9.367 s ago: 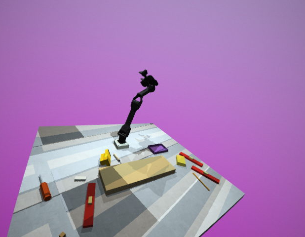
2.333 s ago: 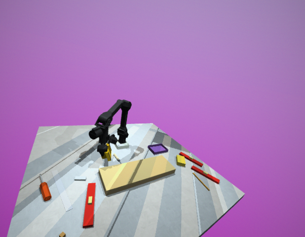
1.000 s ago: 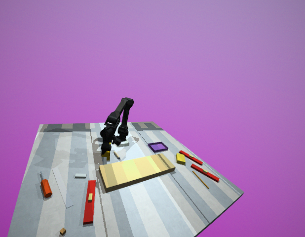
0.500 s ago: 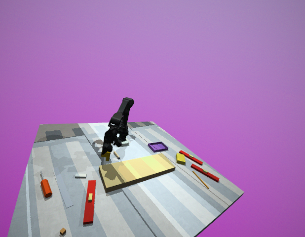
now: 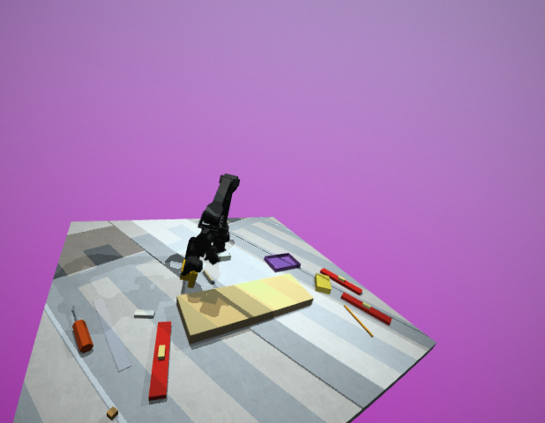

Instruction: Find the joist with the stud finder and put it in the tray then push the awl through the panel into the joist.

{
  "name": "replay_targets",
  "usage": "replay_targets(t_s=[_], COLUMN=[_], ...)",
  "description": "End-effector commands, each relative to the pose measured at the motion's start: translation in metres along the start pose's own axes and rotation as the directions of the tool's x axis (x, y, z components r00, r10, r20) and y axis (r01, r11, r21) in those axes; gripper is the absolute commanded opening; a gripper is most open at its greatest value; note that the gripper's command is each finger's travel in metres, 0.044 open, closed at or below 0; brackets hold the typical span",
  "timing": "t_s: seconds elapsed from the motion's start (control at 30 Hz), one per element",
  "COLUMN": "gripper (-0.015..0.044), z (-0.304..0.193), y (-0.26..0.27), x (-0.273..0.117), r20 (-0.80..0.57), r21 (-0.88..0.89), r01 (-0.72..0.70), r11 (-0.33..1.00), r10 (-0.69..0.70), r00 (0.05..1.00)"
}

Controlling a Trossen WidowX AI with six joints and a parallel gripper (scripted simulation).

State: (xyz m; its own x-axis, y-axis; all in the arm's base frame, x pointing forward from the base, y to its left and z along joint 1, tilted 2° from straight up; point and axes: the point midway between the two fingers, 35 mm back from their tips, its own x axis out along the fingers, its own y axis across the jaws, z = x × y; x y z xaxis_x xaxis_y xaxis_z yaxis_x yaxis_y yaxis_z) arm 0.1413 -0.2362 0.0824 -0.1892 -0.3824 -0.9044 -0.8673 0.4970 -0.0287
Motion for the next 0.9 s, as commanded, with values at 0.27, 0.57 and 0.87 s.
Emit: replay_targets(t_s=[0.27,0.57,0.87], gripper=[0.0000,0.0000,0.0000], z=[0.0017,0.0031,0.0053], y=[0.0003,0.0004,0.0005], x=[-0.0001,0.0003,0.0012], r20=[-0.100,-0.151,-0.226], r21=[0.008,0.009,0.011], r01=[0.002,0.002,0.000], r11=[1.000,1.000,1.000], r10=[-0.001,0.000,0.003], r00=[0.995,0.989,0.974])
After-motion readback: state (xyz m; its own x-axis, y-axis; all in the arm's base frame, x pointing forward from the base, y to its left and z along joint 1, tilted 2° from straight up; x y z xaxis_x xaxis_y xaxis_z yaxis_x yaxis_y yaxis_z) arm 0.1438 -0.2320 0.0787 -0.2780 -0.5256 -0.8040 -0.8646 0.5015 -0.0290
